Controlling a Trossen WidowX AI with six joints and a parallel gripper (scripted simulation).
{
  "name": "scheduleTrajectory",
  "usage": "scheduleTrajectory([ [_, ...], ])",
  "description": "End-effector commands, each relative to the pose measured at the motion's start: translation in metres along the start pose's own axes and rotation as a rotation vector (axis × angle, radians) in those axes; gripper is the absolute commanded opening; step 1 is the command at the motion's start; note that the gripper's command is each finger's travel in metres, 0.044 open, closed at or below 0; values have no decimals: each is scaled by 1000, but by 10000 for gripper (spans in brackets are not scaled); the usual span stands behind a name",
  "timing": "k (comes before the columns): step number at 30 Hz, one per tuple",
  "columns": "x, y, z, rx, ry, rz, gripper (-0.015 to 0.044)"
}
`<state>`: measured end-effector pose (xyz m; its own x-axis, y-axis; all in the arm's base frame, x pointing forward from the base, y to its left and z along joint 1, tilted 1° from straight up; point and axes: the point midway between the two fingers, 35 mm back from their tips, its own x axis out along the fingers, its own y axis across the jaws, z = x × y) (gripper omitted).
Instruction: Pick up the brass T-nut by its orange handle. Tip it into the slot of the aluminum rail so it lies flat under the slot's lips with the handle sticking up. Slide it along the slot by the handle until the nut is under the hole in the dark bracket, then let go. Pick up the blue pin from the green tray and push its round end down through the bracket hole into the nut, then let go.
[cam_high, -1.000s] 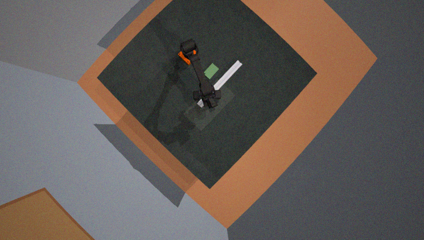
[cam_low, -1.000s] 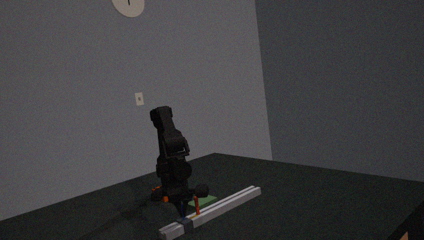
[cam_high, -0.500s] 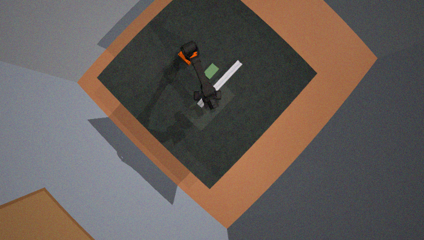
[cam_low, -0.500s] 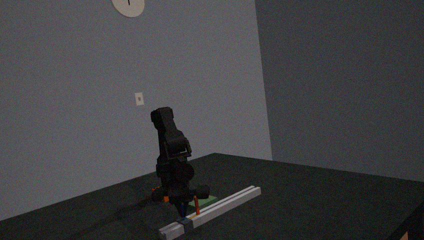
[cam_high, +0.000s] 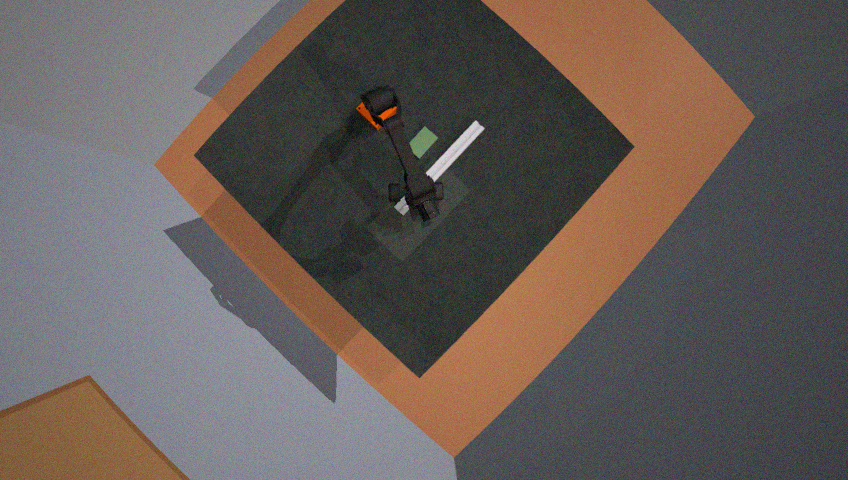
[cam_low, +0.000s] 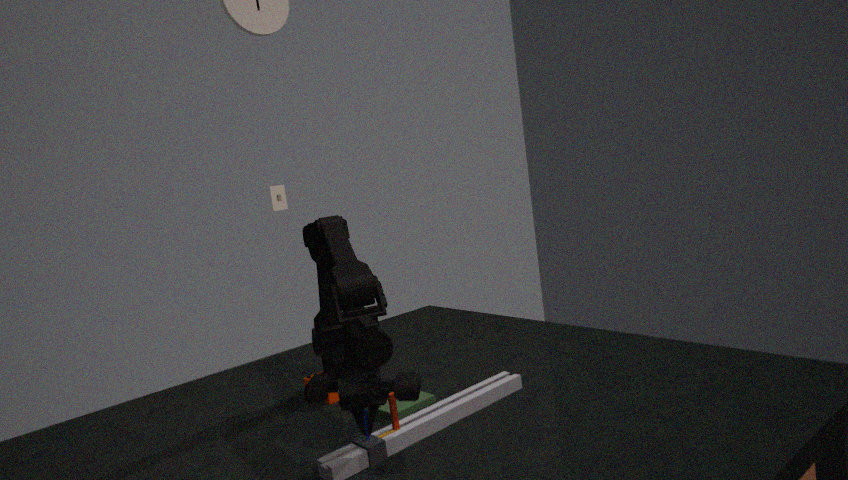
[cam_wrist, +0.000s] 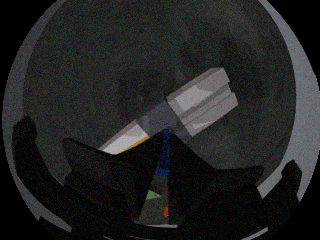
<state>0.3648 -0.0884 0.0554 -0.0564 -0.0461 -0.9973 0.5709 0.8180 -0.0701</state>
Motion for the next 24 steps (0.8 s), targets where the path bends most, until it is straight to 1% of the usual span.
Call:
scheduleTrajectory([
  [1,1,0,0,3,7,-13,-150],
  [13,0,0,0,0,0,0,-150],
  [24,0,0,0,0,2,-2,139],
])
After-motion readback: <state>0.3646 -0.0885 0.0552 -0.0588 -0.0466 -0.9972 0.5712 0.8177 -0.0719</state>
